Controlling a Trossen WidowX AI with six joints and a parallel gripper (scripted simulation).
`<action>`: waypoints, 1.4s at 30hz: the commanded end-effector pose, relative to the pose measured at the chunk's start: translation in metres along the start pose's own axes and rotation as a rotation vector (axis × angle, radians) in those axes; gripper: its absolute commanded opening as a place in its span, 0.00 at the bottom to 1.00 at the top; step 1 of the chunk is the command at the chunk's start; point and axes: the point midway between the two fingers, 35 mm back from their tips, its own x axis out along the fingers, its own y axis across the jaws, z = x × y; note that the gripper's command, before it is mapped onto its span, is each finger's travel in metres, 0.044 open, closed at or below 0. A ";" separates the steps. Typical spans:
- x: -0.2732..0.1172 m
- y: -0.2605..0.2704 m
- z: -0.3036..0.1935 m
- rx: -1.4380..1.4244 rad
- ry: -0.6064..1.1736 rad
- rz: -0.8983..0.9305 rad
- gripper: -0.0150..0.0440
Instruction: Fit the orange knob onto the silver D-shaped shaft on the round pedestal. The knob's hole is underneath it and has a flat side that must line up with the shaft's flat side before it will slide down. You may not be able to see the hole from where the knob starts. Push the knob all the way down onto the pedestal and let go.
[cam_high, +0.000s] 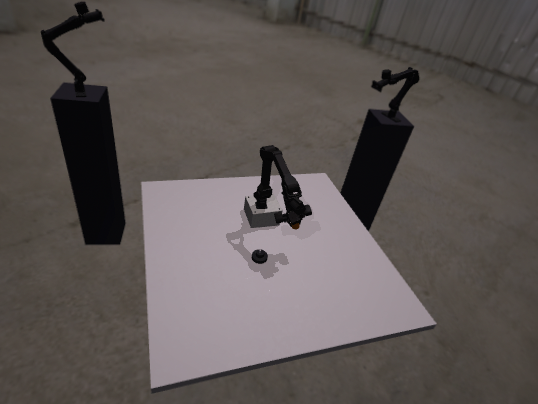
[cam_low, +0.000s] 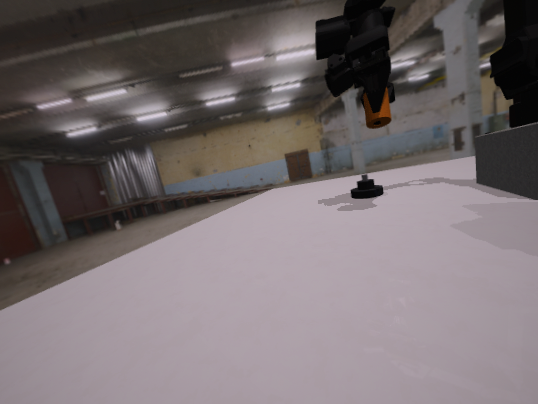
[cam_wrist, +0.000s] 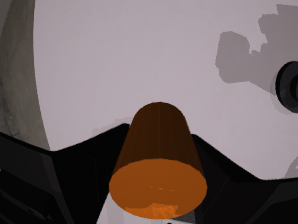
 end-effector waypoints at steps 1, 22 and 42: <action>0.008 0.001 0.003 0.004 -0.005 -0.080 0.25; 0.072 -0.010 0.009 0.006 -0.006 -0.325 0.25; 0.156 -0.034 0.018 0.009 -0.010 -0.347 0.25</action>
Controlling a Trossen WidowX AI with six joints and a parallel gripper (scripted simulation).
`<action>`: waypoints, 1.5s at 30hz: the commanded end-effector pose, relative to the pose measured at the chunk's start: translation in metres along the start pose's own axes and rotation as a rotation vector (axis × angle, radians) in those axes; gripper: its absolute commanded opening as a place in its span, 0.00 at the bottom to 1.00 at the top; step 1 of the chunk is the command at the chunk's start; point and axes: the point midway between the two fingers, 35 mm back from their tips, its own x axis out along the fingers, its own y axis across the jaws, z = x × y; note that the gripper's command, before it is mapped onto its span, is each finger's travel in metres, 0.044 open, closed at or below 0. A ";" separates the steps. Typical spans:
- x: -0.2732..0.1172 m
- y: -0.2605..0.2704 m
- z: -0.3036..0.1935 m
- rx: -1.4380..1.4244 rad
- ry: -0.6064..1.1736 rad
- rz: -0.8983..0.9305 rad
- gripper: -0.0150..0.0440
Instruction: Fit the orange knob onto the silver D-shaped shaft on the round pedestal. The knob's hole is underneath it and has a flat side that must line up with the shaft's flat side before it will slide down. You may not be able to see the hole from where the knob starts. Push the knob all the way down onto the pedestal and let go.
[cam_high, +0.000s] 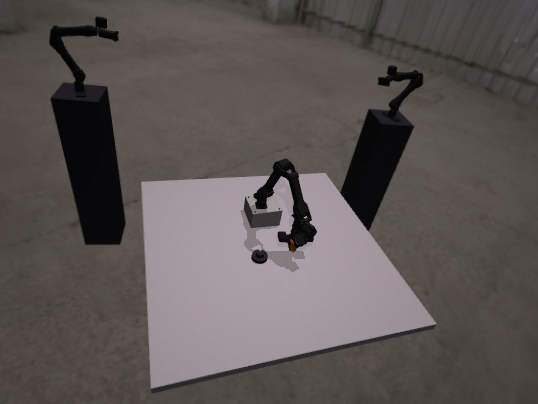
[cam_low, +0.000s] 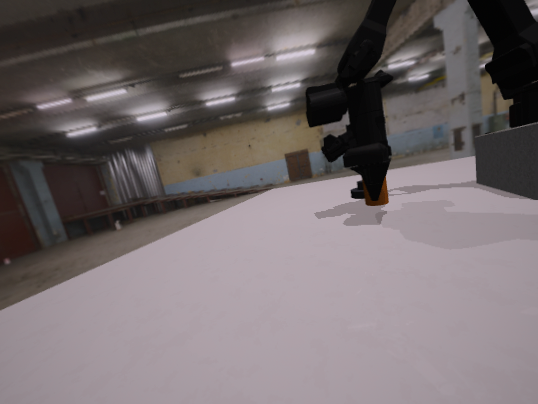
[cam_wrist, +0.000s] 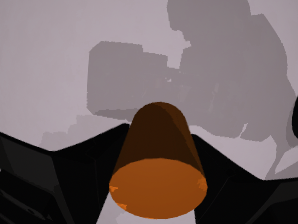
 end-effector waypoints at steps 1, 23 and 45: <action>0.016 -0.001 -0.001 0.006 0.004 -0.010 0.25; 0.022 0.001 0.000 0.001 0.005 -0.010 0.66; -0.058 0.003 0.001 0.006 0.003 -0.012 1.00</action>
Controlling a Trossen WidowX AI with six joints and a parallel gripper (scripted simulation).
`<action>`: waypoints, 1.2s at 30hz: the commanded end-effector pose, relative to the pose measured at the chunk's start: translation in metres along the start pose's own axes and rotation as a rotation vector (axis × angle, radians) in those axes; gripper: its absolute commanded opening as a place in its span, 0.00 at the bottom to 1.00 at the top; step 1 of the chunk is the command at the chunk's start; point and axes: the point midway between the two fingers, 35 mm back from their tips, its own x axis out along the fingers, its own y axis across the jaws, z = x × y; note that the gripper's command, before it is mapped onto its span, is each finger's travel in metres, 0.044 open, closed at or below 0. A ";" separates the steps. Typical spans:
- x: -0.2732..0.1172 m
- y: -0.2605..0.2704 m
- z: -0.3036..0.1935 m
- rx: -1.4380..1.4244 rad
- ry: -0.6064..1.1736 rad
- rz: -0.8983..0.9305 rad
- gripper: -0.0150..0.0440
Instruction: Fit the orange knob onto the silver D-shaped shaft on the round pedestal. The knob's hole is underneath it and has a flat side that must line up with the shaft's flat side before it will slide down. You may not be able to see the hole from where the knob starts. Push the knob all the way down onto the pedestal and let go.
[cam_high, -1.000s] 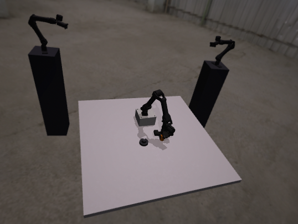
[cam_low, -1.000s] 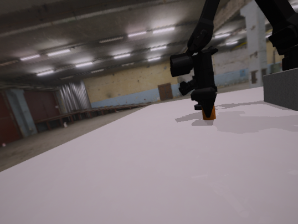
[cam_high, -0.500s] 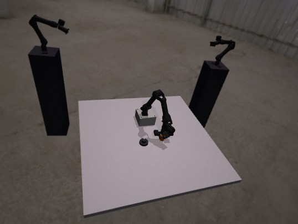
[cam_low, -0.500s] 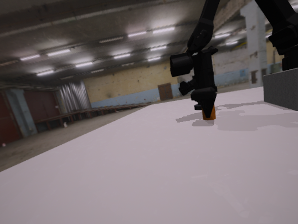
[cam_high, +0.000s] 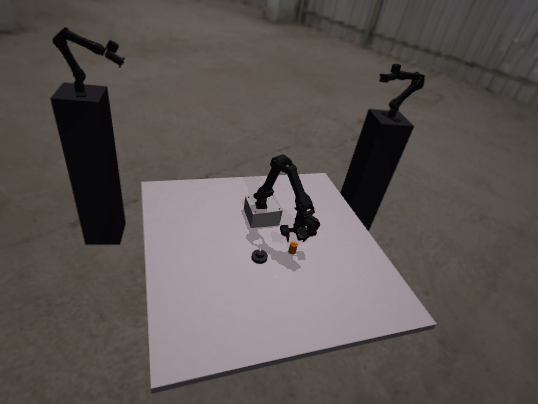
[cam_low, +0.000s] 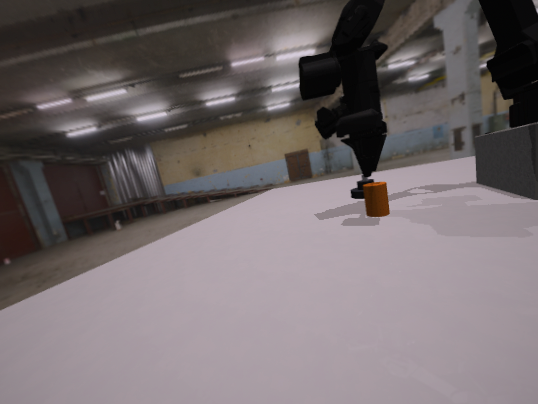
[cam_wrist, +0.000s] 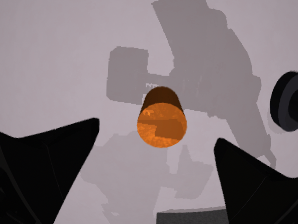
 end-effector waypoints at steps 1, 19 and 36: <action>-0.012 -0.002 -0.002 0.006 0.004 -0.005 1.00; 0.017 -0.001 -0.002 0.001 0.008 -0.004 1.00; 0.045 -0.001 -0.002 0.003 0.006 -0.005 1.00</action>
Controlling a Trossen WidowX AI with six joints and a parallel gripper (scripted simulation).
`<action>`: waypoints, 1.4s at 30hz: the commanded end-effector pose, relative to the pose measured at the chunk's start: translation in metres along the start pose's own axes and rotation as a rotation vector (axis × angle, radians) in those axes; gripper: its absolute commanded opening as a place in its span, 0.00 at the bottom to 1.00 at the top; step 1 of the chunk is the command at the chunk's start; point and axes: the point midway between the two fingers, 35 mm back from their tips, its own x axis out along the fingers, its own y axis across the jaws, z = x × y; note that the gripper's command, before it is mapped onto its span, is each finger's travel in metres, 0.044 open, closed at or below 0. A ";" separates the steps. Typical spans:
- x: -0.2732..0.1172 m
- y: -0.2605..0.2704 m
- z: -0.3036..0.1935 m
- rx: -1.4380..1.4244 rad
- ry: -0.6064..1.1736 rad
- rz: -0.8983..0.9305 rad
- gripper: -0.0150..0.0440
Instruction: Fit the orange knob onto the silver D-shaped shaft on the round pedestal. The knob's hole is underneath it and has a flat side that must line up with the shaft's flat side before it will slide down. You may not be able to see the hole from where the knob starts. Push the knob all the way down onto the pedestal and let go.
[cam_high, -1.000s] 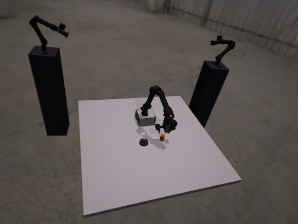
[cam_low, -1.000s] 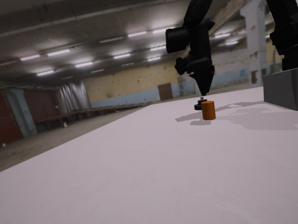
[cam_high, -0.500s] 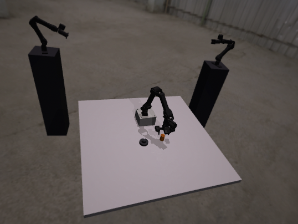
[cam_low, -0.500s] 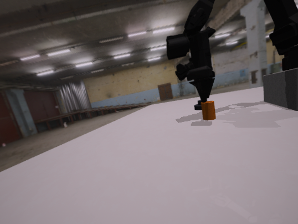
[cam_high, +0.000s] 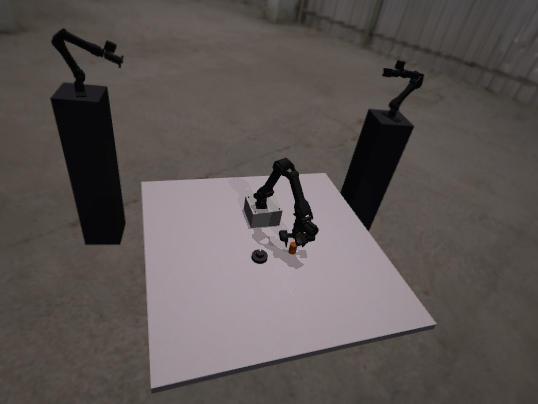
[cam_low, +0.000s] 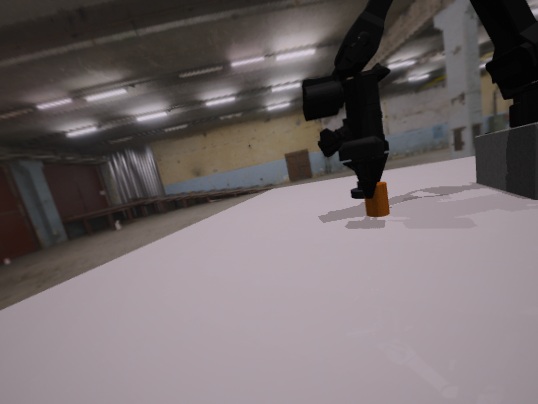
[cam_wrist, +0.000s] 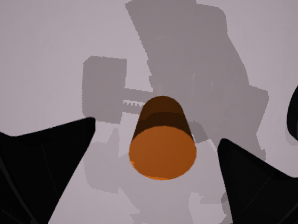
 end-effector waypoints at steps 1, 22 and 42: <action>0.010 -0.002 -0.003 -0.003 0.012 -0.008 1.00; 0.035 -0.003 -0.005 -0.001 0.010 -0.009 0.82; 0.019 -0.001 -0.001 0.000 0.010 -0.009 0.25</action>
